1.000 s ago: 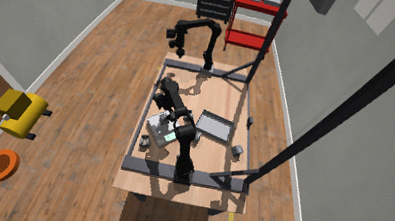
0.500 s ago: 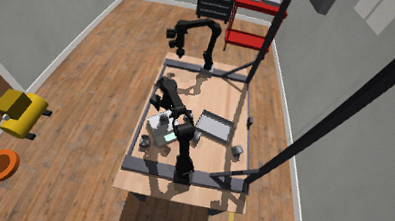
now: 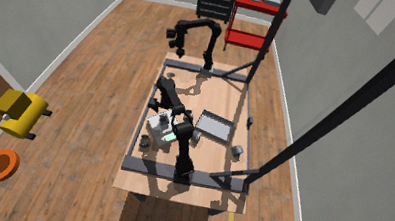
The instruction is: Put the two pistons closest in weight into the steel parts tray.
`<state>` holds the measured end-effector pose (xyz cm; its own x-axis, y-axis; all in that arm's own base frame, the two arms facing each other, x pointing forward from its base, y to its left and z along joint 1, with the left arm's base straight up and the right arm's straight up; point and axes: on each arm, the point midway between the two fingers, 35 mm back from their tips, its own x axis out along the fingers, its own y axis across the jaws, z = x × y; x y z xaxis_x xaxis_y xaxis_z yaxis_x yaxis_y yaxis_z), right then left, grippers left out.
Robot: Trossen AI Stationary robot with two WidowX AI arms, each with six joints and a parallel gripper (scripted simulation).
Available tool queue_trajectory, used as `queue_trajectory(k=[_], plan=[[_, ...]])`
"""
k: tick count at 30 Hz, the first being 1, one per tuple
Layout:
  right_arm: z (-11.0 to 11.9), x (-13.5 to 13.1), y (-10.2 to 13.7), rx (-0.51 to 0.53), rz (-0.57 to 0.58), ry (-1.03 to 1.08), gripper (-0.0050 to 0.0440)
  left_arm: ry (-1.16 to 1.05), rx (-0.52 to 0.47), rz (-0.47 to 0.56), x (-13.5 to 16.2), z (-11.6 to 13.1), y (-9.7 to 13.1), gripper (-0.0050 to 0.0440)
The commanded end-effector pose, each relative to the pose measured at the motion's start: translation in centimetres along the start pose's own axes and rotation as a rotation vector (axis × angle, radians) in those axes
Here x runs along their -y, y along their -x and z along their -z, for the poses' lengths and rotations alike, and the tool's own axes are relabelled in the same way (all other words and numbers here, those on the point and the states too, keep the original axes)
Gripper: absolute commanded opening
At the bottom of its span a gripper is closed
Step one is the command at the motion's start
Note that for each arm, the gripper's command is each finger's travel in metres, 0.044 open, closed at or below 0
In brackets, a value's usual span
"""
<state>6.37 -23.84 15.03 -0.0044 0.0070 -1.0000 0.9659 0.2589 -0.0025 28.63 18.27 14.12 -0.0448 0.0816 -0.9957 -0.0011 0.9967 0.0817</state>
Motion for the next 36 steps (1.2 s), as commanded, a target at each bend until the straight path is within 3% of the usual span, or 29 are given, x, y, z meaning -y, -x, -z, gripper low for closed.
queue_trajectory(k=[1,21,34,36], plan=[[-0.5,0.0,0.8,0.032,-0.002,-0.001,0.04,0.118,0.035,0.004,-0.5,-0.3,1.0,0.0378],[-0.5,0.0,0.8,0.032,-0.002,-0.001,0.04,0.575,0.054,0.088,-0.3,0.0,1.0,0.0378],[-0.5,0.0,0.8,0.032,-0.002,-0.001,0.04,0.576,0.054,0.085,2.3,4.4,1.0,0.0378],[-0.5,0.0,0.8,0.032,-0.002,-0.001,0.04,0.591,0.1,0.064,3.1,4.9,0.4,0.0378]])
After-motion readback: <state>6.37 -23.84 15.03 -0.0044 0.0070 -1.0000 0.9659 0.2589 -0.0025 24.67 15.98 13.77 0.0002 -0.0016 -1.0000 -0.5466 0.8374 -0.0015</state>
